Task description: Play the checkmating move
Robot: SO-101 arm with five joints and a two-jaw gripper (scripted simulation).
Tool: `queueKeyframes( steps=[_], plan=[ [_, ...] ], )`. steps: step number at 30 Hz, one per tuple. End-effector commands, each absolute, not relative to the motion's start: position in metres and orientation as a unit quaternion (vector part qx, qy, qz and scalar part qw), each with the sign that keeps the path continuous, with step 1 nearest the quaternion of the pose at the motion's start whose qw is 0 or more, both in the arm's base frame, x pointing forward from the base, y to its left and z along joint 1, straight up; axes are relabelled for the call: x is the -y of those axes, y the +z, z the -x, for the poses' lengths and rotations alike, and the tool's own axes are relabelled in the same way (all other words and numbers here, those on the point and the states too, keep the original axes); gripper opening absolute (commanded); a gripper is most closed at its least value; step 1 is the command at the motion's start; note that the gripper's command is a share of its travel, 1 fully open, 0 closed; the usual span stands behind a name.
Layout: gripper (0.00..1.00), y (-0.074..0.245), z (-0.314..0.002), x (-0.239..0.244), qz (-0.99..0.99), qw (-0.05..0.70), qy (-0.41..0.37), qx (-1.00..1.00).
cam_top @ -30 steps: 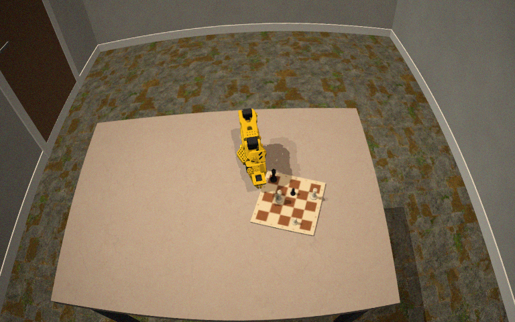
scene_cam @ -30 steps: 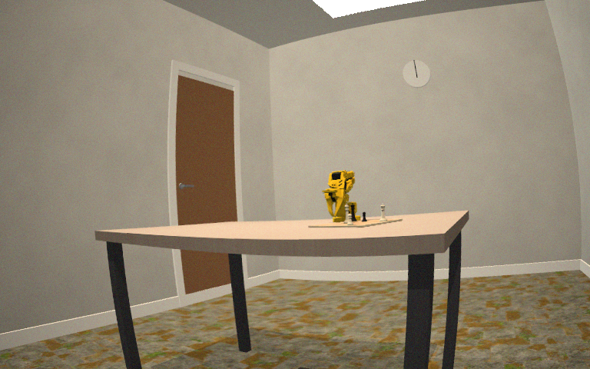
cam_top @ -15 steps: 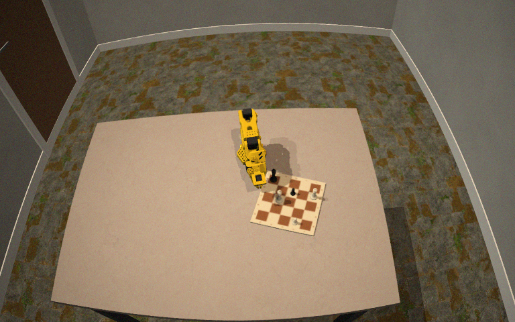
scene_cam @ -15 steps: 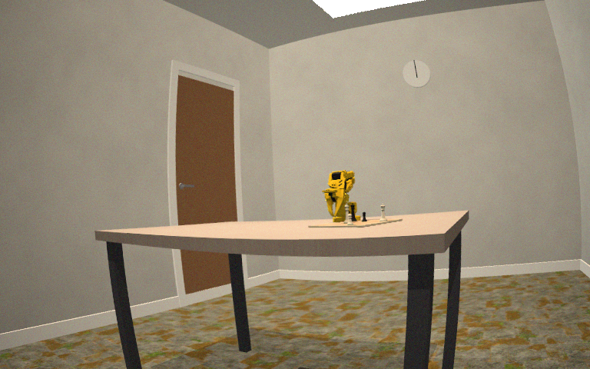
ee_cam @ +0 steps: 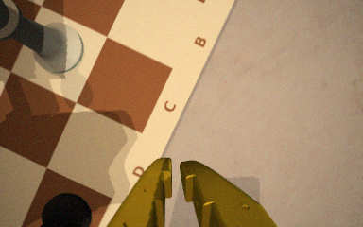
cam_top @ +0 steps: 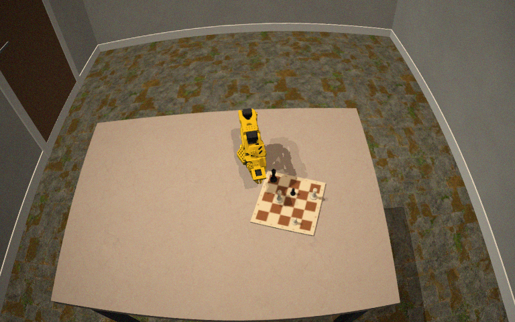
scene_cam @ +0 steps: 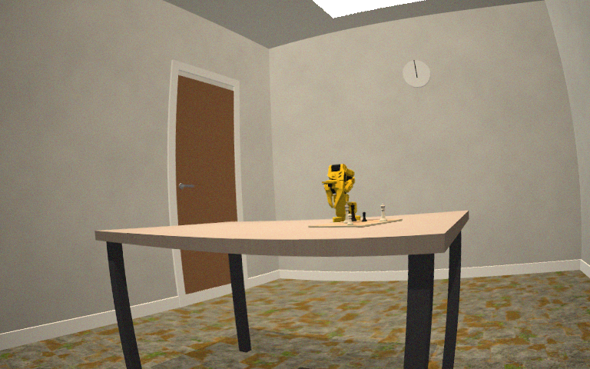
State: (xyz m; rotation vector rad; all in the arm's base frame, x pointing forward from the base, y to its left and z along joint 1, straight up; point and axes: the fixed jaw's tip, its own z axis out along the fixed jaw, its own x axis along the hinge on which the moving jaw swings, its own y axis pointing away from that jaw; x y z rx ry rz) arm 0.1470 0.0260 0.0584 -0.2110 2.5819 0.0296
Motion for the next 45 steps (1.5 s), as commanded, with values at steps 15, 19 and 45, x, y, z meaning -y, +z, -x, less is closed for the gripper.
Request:
queueKeyframes(
  steps=[15,19,45],
  plan=[
    [0.00,0.096,-0.144,-0.025,0.078,0.266,0.009,-0.961],
    [0.00,0.098,-0.145,-0.026,0.083,0.266,0.011,-0.960],
    [0.11,0.116,-0.181,-0.211,0.388,0.250,0.111,-0.880]
  ],
)
